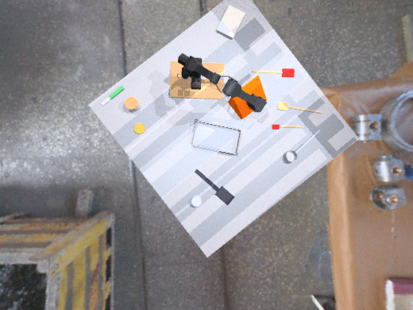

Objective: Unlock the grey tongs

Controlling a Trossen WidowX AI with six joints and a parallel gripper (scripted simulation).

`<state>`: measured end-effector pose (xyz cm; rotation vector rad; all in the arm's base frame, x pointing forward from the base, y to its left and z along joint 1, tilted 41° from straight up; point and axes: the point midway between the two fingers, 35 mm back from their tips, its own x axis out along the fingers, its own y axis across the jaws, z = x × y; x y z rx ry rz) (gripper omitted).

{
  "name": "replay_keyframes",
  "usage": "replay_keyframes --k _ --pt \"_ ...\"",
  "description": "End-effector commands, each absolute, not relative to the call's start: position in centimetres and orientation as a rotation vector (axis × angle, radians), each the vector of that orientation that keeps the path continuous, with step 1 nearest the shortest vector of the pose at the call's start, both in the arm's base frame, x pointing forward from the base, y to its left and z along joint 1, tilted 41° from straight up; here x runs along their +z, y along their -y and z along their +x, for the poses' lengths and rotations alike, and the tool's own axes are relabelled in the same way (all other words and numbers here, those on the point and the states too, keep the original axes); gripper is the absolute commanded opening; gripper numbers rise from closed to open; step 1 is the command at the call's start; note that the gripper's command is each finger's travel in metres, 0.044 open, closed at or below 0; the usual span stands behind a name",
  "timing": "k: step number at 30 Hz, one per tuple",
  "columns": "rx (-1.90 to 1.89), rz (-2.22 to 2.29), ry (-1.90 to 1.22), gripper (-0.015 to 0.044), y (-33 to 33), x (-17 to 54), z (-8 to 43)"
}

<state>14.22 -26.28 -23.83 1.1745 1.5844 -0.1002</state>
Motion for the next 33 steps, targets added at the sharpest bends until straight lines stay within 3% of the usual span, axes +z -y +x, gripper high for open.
replay_keyframes --k 1,15,20,33 --pt "-0.1 1.174 -1.584 0.0086 26.3 -23.8 14.2" --pt "-0.1 1.174 -1.584 0.044 26.3 -23.8 14.2" --pt "-0.101 1.174 -1.583 0.044 26.6 -22.4 15.2" --pt "-0.094 1.184 -1.579 0.044 25.7 -7.7 23.9"
